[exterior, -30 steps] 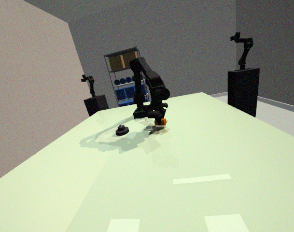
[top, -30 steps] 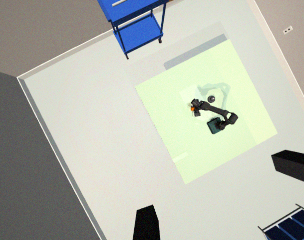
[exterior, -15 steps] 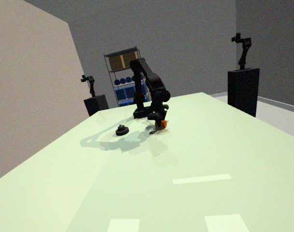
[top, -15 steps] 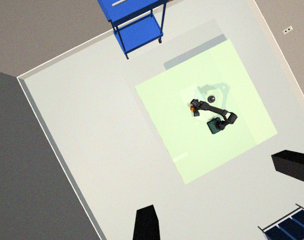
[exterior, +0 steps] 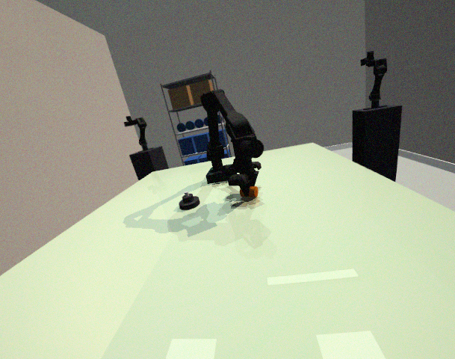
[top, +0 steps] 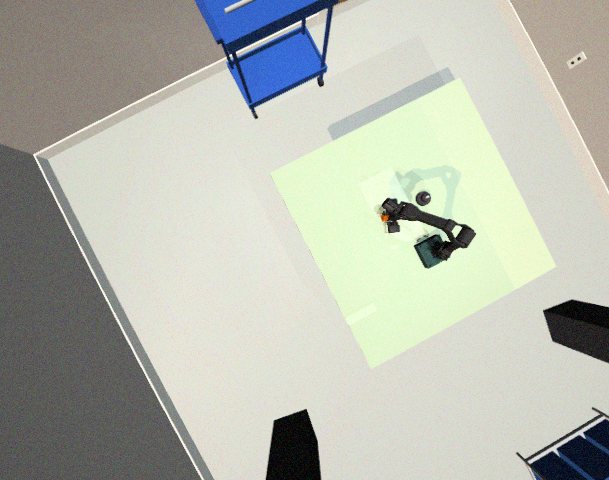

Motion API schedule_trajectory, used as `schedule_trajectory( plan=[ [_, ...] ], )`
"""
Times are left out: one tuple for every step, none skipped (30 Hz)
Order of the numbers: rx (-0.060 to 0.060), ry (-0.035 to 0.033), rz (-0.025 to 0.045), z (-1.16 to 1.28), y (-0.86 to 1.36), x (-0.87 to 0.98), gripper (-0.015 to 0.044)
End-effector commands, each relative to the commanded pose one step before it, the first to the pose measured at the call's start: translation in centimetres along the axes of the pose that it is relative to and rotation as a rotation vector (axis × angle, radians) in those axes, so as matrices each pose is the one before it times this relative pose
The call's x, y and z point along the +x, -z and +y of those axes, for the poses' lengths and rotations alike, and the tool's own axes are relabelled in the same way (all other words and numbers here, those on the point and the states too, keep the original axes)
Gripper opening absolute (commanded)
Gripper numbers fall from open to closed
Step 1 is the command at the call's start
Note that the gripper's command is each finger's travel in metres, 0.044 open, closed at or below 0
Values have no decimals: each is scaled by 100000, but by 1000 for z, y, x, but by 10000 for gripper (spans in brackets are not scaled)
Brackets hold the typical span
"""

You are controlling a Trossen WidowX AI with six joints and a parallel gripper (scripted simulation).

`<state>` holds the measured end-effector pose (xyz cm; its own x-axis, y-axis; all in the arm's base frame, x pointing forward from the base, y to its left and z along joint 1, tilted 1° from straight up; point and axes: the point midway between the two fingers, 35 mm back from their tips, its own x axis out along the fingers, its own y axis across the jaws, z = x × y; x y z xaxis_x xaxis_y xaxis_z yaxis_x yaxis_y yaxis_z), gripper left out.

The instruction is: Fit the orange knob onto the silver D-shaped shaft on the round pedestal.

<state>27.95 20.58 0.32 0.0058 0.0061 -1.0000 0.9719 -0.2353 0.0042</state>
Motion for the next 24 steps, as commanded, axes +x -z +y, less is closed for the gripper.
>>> schedule_trajectory(
  plan=[
    [-24, -82, 93, 29, 33, -55, 260],
    [0, 0, 0, 0, 0, 0, 260],
    [0, 0, 0, 0, 0, 0, 260],
    [0, 0, 0, 0, 0, 0, 260],
    [0, 0, 0, 0, 0, 0, 260],
    [0, 0, 0, 0, 0, 0, 286],
    [0, 0, 0, 0, 0, 0, 312],
    [0, 0, 0, 0, 0, 0, 339],
    [0, 0, 0, 0, 0, 0, 365],
    [0, 0, 0, 0, 0, 0, 391],
    [0, 0, 0, 0, 0, 0, 417],
    [0, 0, 0, 0, 0, 0, 440],
    [0, 0, 0, 0, 0, 0, 440],
    [0, 0, 0, 0, 0, 0, 440],
    [0, 0, 0, 0, 0, 0, 440],
    [0, 0, 0, 0, 0, 0, 440],
    [-9, -30, -11, 24, 21, -327, 440],
    [-28, -89, -33, 58, 47, -988, 440],
    [-14, -48, -34, 41, 23, -1655, 440],
    [43, 123, 5, -34, -43, -1657, 440],
    [26, 76, 0, -51, -60, -1001, 440],
    [9, 26, 0, -22, -26, -335, 440],
    [0, 0, 0, 0, 0, 0, 440],
    [0, 0, 0, 0, 0, 0, 440]
  ],
)
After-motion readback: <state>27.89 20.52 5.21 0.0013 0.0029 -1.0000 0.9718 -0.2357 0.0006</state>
